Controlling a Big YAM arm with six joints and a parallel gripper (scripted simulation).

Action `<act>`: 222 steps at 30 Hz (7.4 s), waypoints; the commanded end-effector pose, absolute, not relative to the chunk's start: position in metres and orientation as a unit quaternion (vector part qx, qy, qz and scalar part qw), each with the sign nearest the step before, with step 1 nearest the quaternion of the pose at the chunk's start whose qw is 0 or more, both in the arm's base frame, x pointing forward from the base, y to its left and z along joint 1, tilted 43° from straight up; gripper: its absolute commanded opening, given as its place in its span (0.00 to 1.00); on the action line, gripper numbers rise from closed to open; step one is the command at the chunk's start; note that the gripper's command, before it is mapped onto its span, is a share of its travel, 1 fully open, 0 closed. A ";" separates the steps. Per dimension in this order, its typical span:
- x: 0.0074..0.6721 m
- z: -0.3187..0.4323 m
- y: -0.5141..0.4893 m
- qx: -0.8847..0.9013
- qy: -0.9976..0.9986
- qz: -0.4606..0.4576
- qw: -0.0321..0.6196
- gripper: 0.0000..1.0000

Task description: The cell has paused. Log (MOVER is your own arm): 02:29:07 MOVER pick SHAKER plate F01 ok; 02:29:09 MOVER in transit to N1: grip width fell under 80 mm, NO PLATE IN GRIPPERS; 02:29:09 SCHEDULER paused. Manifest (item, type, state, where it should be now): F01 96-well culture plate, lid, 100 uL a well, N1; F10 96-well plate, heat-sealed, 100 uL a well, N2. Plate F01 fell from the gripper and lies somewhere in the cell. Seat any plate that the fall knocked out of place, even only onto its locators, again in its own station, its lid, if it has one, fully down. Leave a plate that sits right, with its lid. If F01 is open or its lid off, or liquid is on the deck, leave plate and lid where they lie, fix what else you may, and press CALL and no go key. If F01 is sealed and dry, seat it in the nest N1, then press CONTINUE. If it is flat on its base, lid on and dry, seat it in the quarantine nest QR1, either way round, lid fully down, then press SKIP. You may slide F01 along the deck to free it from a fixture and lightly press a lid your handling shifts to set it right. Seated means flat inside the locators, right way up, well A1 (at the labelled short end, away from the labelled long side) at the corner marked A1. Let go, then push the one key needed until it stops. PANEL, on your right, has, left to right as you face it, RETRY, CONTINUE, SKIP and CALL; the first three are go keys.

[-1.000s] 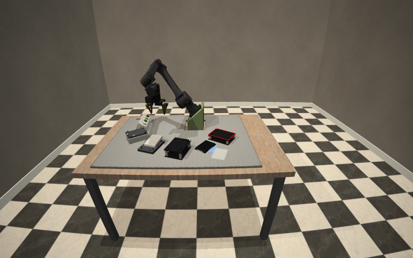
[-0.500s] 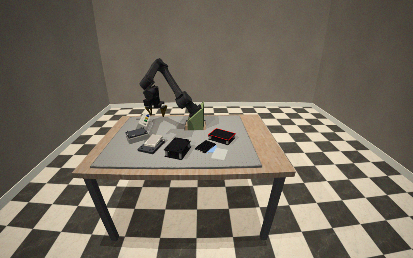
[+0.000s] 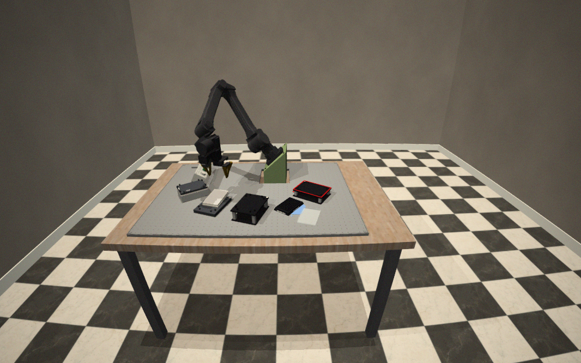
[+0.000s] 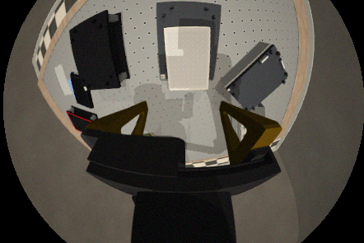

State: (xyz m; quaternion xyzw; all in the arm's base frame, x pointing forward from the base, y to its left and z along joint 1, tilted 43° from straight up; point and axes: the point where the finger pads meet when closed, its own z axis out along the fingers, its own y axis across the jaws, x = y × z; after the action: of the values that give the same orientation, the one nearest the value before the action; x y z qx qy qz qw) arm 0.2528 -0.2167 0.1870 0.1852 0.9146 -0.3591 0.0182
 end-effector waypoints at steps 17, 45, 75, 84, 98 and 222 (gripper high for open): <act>0.294 0.176 -0.272 0.160 0.913 -0.371 0.051 1.00; 0.279 0.148 -0.291 0.169 0.915 -0.367 0.030 1.00; 0.288 0.137 -0.304 0.157 0.914 -0.371 0.044 1.00; 0.282 0.130 -0.308 0.166 0.915 -0.367 0.033 1.00; 0.282 0.130 -0.308 0.166 0.915 -0.367 0.033 0.00; 0.320 0.193 -0.264 0.187 0.911 -0.365 0.047 0.00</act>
State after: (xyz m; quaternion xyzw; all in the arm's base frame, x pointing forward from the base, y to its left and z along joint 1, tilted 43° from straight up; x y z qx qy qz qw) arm 0.3010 -0.2654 0.1749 0.1850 0.9138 -0.3607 0.0257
